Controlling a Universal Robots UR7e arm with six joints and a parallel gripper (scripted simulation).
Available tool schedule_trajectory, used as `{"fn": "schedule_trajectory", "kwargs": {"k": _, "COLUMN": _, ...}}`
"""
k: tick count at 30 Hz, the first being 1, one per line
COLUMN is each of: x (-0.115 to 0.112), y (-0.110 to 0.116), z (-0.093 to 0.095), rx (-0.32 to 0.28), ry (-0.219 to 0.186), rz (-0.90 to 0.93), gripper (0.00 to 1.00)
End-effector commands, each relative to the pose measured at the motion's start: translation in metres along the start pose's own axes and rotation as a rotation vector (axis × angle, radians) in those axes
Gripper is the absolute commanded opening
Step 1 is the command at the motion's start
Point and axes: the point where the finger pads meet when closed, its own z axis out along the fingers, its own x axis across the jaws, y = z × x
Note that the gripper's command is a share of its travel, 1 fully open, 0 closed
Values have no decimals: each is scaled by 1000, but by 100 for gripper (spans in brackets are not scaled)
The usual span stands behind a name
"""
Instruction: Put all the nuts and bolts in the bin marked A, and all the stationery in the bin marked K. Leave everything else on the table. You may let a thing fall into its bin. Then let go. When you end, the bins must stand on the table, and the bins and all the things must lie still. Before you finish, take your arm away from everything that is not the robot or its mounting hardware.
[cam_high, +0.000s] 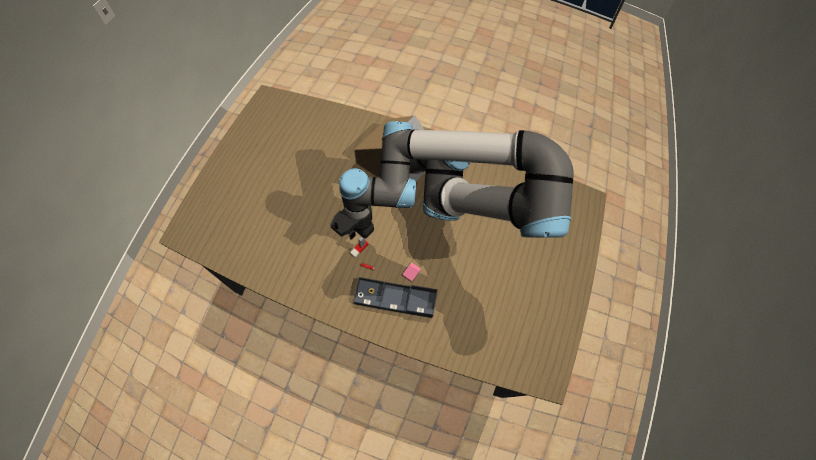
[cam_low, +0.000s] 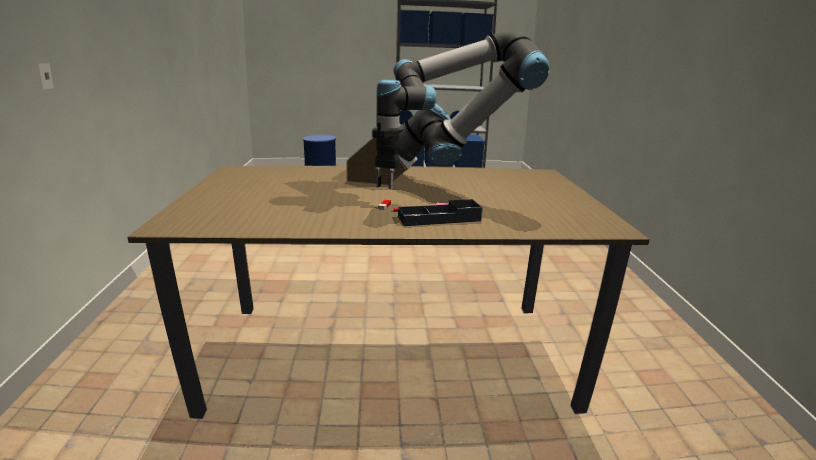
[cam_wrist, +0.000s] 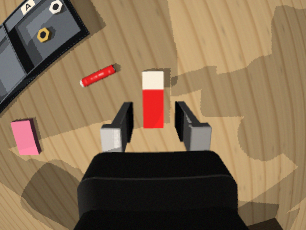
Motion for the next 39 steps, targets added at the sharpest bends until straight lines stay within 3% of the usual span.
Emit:
{"fn": "schedule_trajectory", "kwargs": {"k": 1, "x": 0, "y": 0, "z": 20, "rx": 0, "ry": 0, "rz": 0, "gripper": 75}}
{"fn": "schedule_trajectory", "kwargs": {"k": 9, "x": 1, "y": -1, "z": 52, "rx": 0, "ry": 0, "rz": 0, "gripper": 75}}
{"fn": "schedule_trajectory", "kwargs": {"k": 29, "x": 1, "y": -2, "z": 53, "rx": 0, "ry": 0, "rz": 0, "gripper": 75}}
{"fn": "schedule_trajectory", "kwargs": {"k": 39, "x": 0, "y": 0, "z": 65, "rx": 0, "ry": 0, "rz": 0, "gripper": 75}}
